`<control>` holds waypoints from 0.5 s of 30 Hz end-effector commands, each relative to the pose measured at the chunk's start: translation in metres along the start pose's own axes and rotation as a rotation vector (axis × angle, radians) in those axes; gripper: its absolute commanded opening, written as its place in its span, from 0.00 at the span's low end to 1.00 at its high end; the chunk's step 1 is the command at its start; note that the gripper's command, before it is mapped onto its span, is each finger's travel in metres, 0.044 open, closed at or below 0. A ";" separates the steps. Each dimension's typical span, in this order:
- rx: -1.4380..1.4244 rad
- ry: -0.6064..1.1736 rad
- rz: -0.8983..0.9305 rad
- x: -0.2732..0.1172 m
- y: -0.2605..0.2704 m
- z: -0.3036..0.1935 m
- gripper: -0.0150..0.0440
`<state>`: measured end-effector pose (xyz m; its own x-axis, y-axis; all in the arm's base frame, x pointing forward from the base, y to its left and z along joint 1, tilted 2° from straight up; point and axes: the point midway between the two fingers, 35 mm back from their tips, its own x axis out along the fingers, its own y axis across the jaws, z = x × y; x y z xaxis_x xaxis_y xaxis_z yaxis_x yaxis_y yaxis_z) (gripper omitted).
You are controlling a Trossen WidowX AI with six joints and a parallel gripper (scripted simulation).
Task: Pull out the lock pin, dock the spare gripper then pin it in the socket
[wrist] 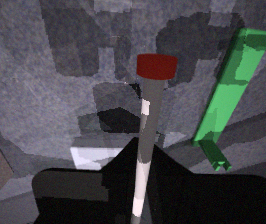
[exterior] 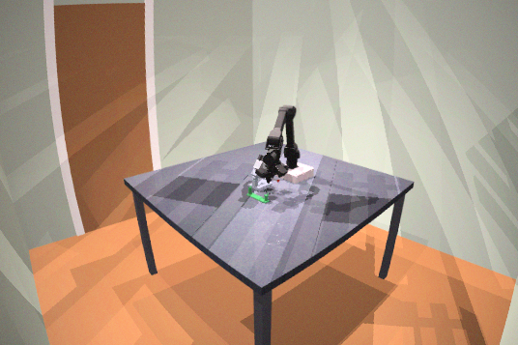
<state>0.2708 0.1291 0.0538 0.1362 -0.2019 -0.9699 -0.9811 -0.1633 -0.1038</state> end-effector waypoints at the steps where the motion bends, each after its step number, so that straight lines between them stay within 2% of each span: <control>1: -0.003 0.006 0.000 0.001 0.001 -0.003 0.25; 15: -0.002 0.005 -0.005 0.003 0.001 -0.011 0.25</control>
<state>0.2724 0.1212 0.0538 0.1416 -0.2001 -0.9695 -0.9805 -0.1628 -0.1096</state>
